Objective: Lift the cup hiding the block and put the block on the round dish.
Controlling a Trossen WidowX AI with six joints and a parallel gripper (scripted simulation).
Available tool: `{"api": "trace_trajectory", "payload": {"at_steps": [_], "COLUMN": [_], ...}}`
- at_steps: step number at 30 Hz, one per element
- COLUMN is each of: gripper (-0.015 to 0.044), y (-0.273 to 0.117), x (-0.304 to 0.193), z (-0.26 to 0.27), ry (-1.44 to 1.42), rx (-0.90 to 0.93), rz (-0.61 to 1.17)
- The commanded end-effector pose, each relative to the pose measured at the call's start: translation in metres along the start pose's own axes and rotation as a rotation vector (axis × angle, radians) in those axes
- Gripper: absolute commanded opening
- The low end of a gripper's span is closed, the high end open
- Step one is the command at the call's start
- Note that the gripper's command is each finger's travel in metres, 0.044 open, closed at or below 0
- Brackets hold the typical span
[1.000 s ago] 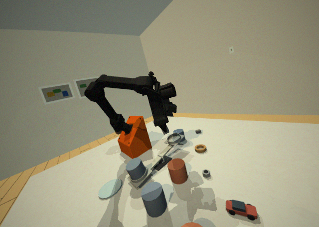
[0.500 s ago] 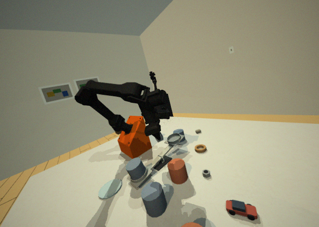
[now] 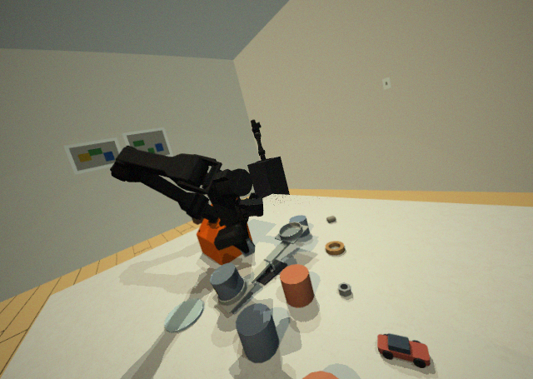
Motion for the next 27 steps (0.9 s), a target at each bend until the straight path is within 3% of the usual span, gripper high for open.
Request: {"api": "trace_trajectory", "payload": {"at_steps": [1,27], "gripper": [0.0,0.0], "y": [0.001,0.01], "x": [-0.02,-0.129], "z": [-0.009,-0.035], "ry": [0.006,0.043], "rx": [-0.017,-0.098], "rz": [0.0,0.018]}}
Point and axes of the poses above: the point midway between the two fingers, 35 mm back from their tips, its own y axis out along the fingers, its own z axis across the jaws, x = y × z, the point moved 6 cm from there along -y, back along the fingers, and after that the axes turned 3 degrees about -y, right-handed, at the moved point
